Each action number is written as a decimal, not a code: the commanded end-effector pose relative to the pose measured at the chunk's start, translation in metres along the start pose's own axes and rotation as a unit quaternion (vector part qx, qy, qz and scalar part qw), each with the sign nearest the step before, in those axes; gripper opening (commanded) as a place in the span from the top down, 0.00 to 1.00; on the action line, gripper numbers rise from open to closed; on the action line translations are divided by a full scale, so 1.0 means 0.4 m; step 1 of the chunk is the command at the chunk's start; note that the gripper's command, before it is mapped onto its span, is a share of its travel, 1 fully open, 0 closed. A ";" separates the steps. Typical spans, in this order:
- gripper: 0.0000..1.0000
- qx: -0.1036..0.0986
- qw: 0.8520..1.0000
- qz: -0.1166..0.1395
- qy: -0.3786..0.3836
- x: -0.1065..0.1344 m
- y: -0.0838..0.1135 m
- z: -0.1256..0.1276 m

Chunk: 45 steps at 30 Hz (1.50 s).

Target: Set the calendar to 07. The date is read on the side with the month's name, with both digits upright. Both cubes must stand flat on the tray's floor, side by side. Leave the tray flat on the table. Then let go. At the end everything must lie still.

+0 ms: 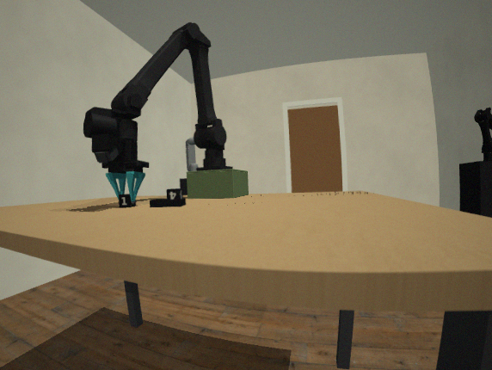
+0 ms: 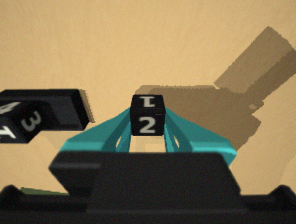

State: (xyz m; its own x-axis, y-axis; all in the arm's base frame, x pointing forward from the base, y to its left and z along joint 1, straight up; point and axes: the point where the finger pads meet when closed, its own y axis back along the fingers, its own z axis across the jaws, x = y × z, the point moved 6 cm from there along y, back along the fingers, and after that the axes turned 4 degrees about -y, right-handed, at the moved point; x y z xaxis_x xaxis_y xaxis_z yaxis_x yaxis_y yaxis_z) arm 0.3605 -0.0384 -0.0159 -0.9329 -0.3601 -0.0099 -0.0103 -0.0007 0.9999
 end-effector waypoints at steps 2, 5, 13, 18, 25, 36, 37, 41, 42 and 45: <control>0.73 -0.003 1.000 0.002 -0.001 0.001 -0.016 0.010; 0.73 -0.003 1.000 0.002 -0.001 0.001 -0.016 0.010; 0.69 -0.003 1.000 0.002 -0.001 0.001 -0.016 0.010; 0.65 -0.003 1.000 0.002 -0.001 0.001 -0.016 0.010; 0.58 -0.003 1.000 0.002 -0.001 0.001 -0.016 0.010; 0.54 -0.003 1.000 0.002 -0.001 0.001 -0.016 0.010; 0.54 -0.003 1.000 0.002 -0.001 0.001 -0.015 0.010; 0.54 -0.005 1.000 0.005 -0.001 0.005 0.003 0.012; 0.54 0.000 1.000 -0.004 -0.001 -0.002 0.026 0.009; 0.54 0.003 1.000 -0.011 -0.001 -0.017 0.055 0.001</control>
State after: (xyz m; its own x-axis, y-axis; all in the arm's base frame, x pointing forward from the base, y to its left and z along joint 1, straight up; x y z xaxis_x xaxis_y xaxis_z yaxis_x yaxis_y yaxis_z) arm 0.3573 -0.0381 -0.0145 -0.9329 -0.3600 0.0045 0.0057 -0.0024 1.0000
